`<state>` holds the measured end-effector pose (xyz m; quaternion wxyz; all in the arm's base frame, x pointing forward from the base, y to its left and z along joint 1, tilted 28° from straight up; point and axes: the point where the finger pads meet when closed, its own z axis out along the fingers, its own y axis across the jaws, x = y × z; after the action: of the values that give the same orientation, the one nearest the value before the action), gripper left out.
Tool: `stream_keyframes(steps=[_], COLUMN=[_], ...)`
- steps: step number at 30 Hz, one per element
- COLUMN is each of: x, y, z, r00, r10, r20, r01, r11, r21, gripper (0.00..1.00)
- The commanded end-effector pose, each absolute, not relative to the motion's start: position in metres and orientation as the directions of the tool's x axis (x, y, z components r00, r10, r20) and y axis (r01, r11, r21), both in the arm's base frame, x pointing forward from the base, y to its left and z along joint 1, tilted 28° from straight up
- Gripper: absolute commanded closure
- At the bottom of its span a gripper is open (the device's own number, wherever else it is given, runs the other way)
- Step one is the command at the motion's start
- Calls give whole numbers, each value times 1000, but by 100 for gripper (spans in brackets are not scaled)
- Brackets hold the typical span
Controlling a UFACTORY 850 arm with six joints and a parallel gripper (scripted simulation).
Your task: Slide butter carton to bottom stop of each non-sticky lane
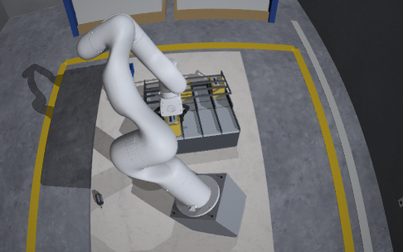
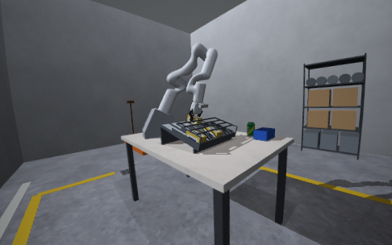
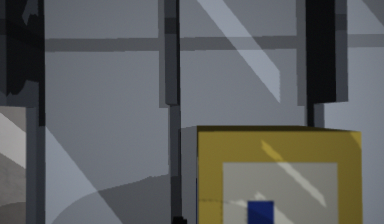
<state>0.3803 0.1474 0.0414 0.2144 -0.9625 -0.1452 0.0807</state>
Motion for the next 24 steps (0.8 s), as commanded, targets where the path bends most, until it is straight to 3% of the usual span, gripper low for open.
stream_keyframes(steps=[1,24], x=[381,381], y=[147,147], z=[42,42], r00=[945,945], r10=[314,314], r20=[-92,-92], r01=[245,245], r11=[-866,-866], r21=[-436,-436], gripper=[12,9])
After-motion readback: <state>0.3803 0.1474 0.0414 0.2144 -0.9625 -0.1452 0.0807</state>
